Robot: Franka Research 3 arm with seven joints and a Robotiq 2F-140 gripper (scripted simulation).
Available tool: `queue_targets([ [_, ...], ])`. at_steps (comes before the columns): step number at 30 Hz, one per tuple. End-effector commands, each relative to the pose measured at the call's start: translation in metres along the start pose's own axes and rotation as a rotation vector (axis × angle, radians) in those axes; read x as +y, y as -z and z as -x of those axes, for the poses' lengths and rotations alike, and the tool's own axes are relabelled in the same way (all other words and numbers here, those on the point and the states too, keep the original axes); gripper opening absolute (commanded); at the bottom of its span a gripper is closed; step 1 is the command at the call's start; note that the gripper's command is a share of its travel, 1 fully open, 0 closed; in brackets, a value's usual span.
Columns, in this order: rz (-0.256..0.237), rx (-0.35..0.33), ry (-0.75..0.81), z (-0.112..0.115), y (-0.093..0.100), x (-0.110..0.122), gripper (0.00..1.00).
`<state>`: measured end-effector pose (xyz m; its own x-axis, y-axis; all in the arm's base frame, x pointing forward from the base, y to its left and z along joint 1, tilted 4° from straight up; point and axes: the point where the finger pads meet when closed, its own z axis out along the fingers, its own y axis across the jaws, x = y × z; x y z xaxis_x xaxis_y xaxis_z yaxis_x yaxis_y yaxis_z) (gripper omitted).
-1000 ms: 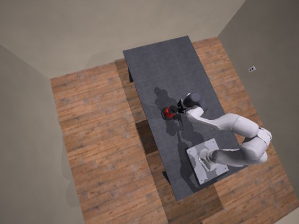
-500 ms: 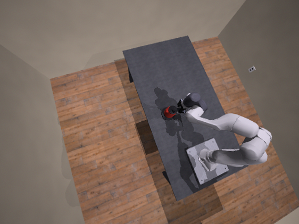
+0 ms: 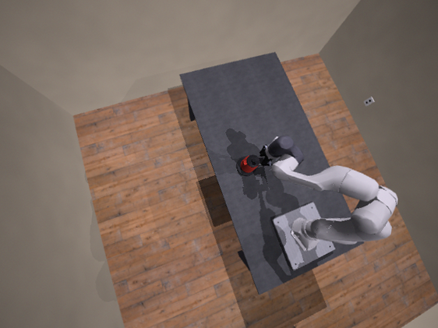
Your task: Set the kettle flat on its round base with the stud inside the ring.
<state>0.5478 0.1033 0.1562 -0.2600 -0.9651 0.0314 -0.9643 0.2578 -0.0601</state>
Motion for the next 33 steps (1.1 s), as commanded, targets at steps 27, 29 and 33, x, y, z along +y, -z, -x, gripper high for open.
queue_targets([
  [27,-0.009,-0.002,-0.005,0.0013,-0.0013,-0.0027,0.0],
  [29,-0.009,-0.002,-0.005,0.0013,-0.0013,-0.0027,0.0],
  [33,-0.009,-0.002,-0.005,0.0013,-0.0016,-0.0027,0.0],
])
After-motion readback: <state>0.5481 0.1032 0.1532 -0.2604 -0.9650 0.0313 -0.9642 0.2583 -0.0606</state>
